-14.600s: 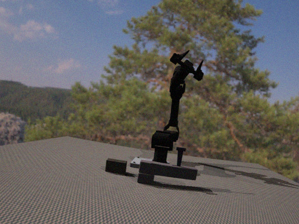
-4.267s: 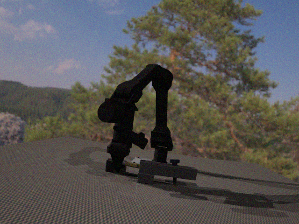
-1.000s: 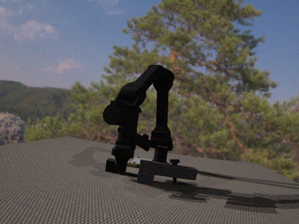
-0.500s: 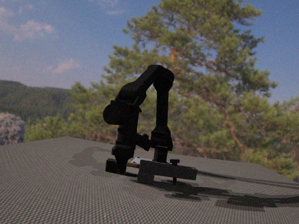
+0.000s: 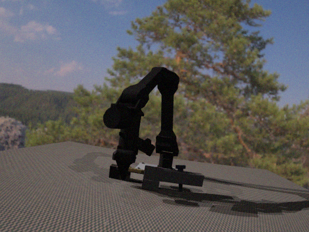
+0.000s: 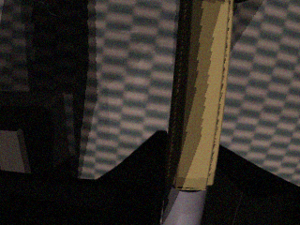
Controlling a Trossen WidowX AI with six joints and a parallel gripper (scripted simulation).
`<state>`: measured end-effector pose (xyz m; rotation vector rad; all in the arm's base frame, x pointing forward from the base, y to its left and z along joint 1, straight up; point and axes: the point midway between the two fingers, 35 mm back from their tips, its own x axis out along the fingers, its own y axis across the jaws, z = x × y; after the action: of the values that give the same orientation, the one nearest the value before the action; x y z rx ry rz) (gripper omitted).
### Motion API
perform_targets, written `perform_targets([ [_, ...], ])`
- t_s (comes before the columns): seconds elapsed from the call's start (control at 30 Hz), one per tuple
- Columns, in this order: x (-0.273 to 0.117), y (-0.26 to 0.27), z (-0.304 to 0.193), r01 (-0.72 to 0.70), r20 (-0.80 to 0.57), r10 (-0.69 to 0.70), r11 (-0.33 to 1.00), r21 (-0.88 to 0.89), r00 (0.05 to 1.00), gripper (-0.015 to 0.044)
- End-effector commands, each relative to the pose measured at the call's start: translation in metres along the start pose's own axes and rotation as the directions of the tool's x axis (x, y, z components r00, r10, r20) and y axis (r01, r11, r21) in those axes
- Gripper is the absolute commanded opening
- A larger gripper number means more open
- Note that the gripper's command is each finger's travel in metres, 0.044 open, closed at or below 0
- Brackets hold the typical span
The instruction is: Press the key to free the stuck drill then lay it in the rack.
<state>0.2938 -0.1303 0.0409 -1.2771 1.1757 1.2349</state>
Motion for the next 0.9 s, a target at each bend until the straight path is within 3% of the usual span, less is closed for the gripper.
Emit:
perform_targets([
  [0.0, -0.001, -0.001, -0.006, 0.001, -0.003, -0.001, 1.000, -0.002, 1.000, 0.0000],
  [0.87, -0.004, -0.002, -0.045, 0.001, -0.006, -0.001, 1.000, -0.002, 1.000, 0.0000],
])
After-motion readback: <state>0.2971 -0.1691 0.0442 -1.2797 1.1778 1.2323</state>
